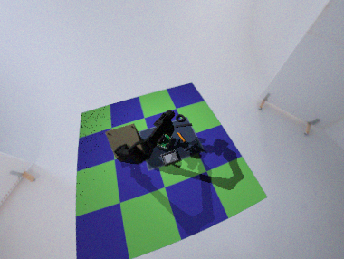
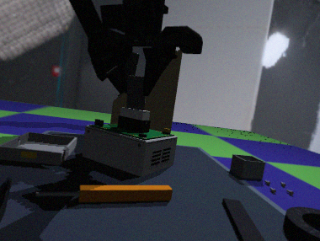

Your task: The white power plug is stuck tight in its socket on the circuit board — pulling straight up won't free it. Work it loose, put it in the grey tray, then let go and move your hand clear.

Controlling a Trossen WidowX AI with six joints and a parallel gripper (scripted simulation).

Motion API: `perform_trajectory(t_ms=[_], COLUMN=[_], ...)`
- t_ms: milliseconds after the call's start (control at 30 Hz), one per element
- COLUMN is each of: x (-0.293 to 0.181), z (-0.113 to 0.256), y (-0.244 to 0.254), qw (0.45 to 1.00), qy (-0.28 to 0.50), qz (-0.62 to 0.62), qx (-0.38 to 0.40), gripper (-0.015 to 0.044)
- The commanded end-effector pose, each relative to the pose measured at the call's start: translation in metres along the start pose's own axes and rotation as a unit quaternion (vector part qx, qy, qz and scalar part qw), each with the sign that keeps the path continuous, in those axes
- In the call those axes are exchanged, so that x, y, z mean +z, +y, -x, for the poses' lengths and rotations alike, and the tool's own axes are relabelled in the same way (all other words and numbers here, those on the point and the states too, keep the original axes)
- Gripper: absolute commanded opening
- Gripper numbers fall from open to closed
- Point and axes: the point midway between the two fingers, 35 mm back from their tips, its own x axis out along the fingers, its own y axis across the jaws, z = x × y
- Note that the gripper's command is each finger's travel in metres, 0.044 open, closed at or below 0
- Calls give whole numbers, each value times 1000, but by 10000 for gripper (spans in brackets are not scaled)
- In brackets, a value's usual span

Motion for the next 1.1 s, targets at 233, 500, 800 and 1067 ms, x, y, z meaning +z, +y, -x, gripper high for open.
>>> perform_trajectory(t_ms=[233, 500, 800, 1067], x=[-2, -2, -2, -2], z=[19, 22, 24, 26], y=[13, -5, -2, 14], qw=[997, 999, 1000, 997], qy=[-10, -9, -10, -10], qz=[10, 12, 12, 10], qx=[-70, 36, 22, -75], gripper=[0, 0, 0, 0])
